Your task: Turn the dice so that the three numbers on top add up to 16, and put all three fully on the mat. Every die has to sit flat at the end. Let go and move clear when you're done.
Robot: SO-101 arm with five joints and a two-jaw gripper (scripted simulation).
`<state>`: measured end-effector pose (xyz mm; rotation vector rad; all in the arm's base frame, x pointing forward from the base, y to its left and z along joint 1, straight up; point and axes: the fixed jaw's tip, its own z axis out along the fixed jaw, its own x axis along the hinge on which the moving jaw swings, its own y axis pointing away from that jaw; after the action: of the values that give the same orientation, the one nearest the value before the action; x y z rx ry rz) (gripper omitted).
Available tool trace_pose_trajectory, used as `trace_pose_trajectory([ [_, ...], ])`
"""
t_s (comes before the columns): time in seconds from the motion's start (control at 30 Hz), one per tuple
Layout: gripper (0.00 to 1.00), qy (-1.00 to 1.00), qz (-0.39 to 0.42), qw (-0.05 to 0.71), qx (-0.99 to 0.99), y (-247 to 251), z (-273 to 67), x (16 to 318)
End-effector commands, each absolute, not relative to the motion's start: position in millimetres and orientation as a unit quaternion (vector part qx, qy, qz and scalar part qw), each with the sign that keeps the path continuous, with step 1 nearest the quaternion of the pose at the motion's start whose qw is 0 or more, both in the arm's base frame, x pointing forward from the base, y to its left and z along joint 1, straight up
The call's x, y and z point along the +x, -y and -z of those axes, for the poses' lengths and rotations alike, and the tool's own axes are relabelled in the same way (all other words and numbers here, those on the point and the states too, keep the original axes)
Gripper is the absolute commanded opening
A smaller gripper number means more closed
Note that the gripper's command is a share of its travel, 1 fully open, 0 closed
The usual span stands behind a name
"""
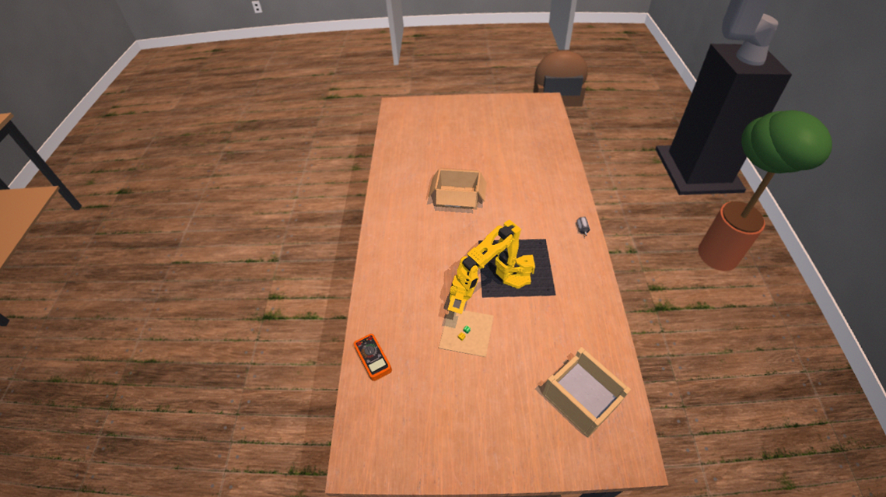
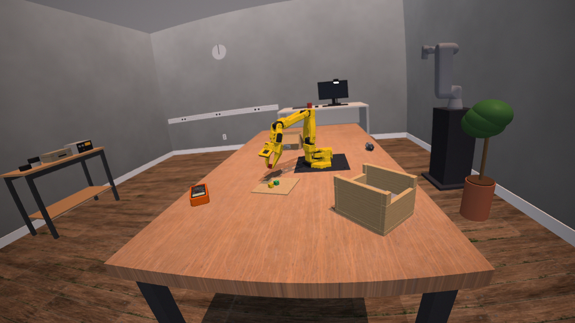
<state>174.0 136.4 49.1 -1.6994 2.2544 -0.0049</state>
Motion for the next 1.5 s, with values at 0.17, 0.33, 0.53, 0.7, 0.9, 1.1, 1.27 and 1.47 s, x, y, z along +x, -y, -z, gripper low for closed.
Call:
trace_pose_trajectory([
  [0.17, 0.0, -0.839, 0.002, 0.218, -0.498, -119.5, -47.1, 192.4],
  [0.33, 0.0, -0.871, 0.003, 0.269, -0.412, -102.6, -46.6, 206.7],
  [0.53, 0.0, -0.895, 0.004, 0.333, -0.297, -78.0, -47.7, 220.9],
  [0.7, 0.0, -0.9, 0.005, 0.371, -0.228, -61.9, -49.3, 226.8],
  [0.9, 0.0, -0.901, 0.005, 0.378, -0.214, -58.6, -49.7, 227.7],
  [1.1, 0.0, -0.901, 0.005, 0.38, -0.211, -57.6, -49.5, 228.4],
  [1.27, 0.0, -0.9, 0.008, 0.392, -0.191, -51.9, -48.6, 232.2],
  [1.47, 0.0, -0.897, 0.013, 0.415, -0.149, -39.6, -47.1, 238.8],
])
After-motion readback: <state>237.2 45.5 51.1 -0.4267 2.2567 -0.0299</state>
